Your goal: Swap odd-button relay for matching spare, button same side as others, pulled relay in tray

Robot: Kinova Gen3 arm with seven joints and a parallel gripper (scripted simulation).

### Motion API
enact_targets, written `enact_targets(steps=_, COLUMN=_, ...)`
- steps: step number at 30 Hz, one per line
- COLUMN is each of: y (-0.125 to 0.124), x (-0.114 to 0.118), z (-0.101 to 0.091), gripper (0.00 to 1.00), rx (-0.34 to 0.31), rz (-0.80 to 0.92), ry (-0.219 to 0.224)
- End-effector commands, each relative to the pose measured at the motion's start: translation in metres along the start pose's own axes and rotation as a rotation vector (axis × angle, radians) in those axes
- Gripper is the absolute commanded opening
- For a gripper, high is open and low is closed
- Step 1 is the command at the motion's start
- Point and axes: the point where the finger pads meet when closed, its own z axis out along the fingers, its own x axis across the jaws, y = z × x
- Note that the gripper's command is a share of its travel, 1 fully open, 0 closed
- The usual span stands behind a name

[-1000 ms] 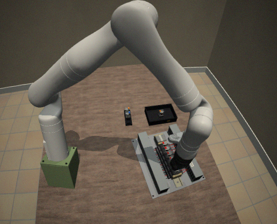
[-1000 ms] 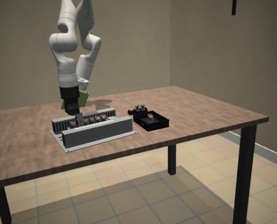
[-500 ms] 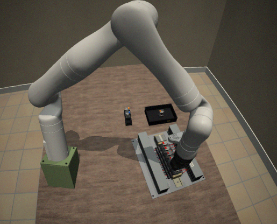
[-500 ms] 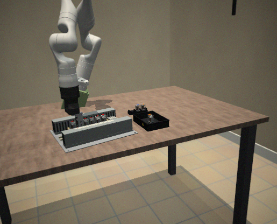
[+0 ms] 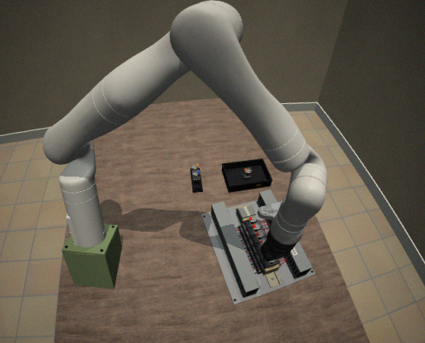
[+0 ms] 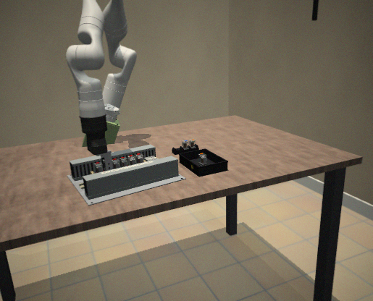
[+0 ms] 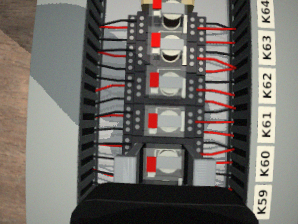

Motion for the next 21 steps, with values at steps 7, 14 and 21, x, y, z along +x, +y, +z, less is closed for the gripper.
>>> enact_targets(steps=7, y=0.0005, x=0.0008, z=-0.0001, gripper=0.00, rx=0.001, rz=0.003, ry=0.003)
enact_targets(steps=14, y=0.0006, x=0.0009, z=0.0006, gripper=0.00, rx=0.002, rz=0.005, ry=0.004)
enact_targets(steps=21, y=0.0005, x=0.0007, z=0.0001, gripper=0.00, rx=0.000, rz=0.002, ry=0.002)
